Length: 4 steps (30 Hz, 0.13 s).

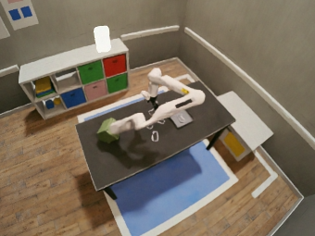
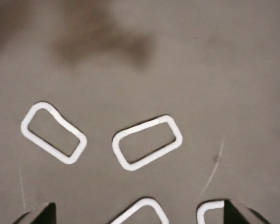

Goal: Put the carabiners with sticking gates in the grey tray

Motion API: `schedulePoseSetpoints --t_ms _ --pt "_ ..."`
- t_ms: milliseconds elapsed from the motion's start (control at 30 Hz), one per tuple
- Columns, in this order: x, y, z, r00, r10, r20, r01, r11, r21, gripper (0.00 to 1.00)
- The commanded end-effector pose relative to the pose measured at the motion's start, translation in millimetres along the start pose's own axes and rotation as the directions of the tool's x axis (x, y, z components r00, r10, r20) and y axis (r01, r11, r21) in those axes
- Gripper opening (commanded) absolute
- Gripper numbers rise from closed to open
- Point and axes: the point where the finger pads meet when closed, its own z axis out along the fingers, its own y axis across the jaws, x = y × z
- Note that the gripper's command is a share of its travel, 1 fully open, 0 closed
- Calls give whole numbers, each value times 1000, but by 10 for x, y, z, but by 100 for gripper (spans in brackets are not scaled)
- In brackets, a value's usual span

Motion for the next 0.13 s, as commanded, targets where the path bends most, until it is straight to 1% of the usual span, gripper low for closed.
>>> schedulePoseSetpoints --t_ms 0,100 --pt "33 39 -86 1000 -9 26 10 1000 -10 100" --pt "33 39 -86 1000 -9 26 10 1000 -10 100"
